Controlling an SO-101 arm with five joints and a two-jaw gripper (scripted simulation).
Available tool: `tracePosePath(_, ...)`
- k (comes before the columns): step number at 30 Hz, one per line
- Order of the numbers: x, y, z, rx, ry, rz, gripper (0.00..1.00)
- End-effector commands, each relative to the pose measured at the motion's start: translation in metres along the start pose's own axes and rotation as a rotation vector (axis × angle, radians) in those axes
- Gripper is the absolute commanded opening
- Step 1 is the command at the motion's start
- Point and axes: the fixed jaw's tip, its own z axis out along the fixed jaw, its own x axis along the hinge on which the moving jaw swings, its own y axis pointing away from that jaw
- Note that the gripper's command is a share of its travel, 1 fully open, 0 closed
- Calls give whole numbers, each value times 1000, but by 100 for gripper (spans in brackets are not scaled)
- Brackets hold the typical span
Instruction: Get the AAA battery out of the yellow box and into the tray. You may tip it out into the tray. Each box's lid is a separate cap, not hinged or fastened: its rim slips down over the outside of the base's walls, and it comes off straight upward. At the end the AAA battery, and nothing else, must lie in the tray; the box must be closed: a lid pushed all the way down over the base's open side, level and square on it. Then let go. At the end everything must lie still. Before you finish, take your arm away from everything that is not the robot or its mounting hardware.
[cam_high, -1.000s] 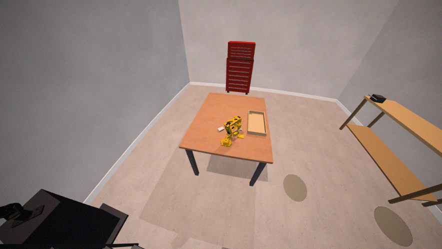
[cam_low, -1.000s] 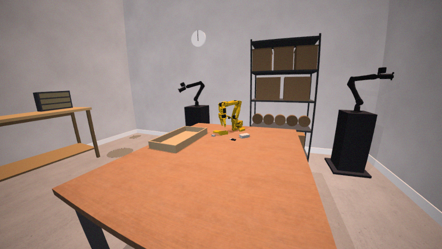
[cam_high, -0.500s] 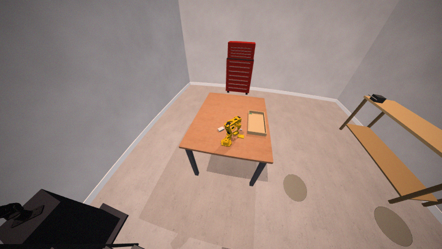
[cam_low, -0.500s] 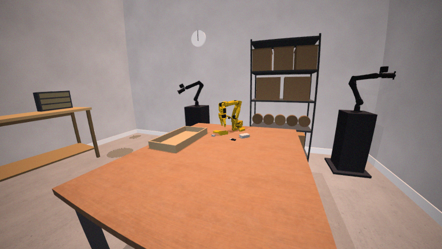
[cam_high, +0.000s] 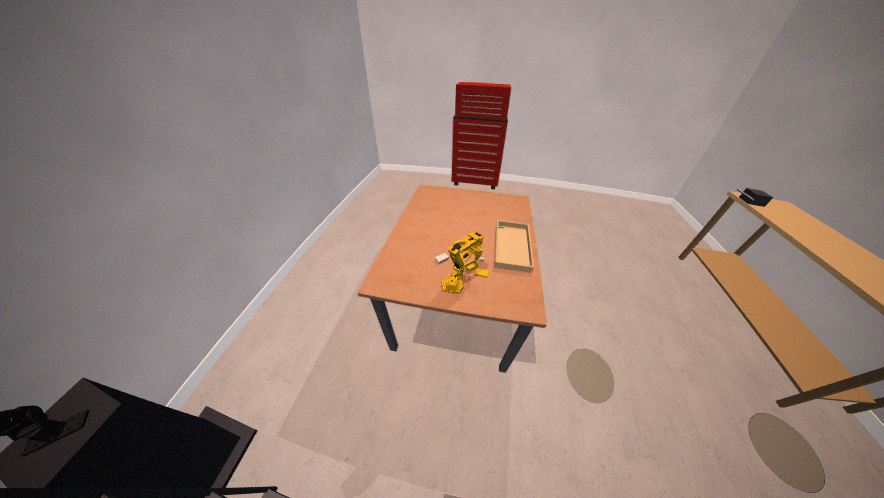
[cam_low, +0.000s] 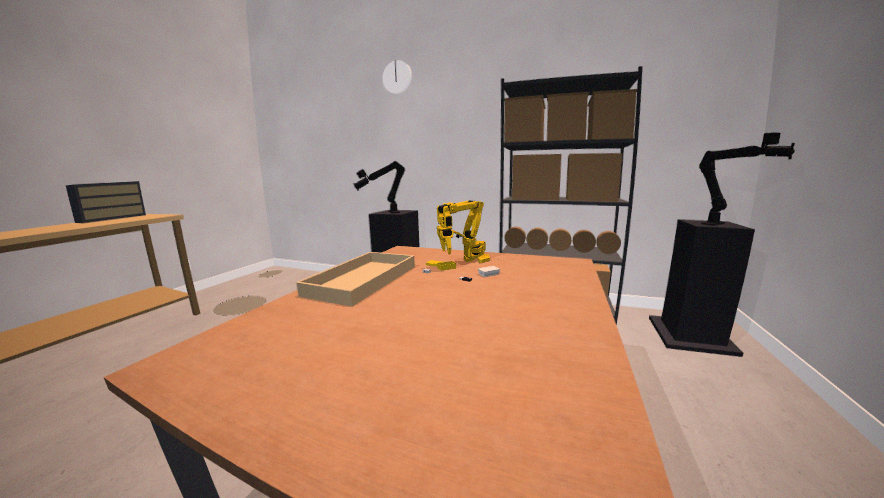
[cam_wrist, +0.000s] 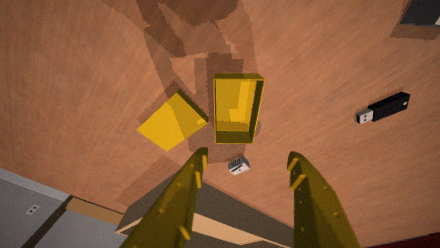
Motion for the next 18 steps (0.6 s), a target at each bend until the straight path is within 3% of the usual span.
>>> tracePosePath(1, 4, 7, -4, 11, 37, 115, 31)
tracePosePath(18, 5, 54, -4, 23, 32, 810, 31)
